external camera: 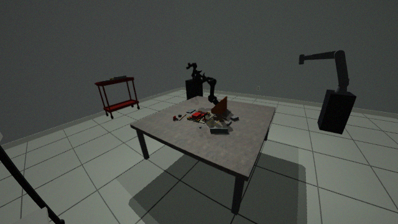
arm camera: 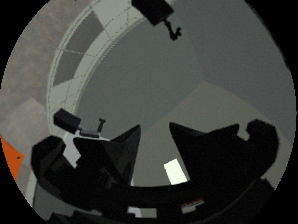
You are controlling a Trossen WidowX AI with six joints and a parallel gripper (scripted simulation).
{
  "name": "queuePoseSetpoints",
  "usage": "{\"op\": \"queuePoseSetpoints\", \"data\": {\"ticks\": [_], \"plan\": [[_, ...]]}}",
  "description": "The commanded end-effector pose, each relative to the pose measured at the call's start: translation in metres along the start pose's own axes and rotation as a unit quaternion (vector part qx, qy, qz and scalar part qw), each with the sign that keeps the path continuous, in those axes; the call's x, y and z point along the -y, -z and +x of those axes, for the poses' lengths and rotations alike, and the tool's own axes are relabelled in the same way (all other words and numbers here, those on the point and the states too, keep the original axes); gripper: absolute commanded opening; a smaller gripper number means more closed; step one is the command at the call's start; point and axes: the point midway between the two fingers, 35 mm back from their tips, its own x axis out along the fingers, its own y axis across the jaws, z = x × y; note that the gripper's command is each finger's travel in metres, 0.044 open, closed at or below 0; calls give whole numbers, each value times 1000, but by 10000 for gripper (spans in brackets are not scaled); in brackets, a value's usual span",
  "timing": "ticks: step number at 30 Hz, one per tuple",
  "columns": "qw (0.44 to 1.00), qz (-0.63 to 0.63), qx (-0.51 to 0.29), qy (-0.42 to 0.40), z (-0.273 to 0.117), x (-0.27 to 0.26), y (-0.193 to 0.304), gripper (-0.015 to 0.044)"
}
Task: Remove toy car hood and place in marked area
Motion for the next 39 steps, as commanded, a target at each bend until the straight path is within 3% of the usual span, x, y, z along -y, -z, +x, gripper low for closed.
{"op": "queuePoseSetpoints", "data": {"ticks": [1, 9, 14, 22, 31, 39], "plan": [[1000, -3, 1, 1, 0, 0, -1, 247], [987, -139, 62, 40, -1, 15, -38, 440], [942, -287, 133, 107, -15, 34, -95, 440], [814, -469, 218, 263, -71, 55, -184, 440], [642, -591, 258, 415, -151, 55, -246, 440], [364, -667, 222, 611, -275, 40, -278, 440]]}}
